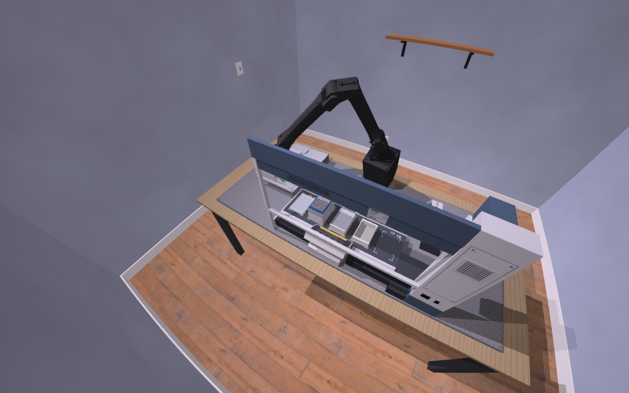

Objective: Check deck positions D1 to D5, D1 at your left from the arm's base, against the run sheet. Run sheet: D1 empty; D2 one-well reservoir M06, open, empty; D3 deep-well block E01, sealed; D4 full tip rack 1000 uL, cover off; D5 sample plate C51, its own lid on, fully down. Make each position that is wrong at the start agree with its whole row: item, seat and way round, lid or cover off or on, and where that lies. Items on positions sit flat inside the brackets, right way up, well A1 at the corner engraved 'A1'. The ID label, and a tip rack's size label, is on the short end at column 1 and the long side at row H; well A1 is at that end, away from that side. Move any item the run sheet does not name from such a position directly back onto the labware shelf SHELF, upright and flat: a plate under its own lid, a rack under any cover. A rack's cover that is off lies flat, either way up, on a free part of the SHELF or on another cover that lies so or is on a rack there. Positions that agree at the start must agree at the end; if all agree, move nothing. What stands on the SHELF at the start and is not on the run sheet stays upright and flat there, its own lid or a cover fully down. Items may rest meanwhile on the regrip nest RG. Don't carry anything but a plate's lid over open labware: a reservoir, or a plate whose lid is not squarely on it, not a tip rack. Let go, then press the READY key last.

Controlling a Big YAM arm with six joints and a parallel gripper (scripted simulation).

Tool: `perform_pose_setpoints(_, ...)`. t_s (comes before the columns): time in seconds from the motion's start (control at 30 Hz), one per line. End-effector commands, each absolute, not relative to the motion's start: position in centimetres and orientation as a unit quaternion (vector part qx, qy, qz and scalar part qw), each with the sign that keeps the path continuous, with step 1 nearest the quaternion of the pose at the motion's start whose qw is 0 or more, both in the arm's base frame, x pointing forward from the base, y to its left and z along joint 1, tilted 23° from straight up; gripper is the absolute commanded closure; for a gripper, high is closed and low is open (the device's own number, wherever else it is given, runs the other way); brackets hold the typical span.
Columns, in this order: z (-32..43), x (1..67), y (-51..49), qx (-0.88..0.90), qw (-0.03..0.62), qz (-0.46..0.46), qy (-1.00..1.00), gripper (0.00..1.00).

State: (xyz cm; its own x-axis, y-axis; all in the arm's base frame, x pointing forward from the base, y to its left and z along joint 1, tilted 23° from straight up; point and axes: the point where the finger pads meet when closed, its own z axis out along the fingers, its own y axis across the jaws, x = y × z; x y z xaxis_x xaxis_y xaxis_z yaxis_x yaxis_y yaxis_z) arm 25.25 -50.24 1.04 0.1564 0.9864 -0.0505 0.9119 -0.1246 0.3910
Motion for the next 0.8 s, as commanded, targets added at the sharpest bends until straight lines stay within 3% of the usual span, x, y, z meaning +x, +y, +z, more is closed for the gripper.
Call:
perform_pose_setpoints(0.0, 3.5, 24.2, -50.7, 0.741, 0.182, 0.104, 0.638, 0.0)
perform_pose_setpoints(0.77, 6.9, 23.1, -50.7, 0.74, 0.188, 0.101, 0.638, 0.0)
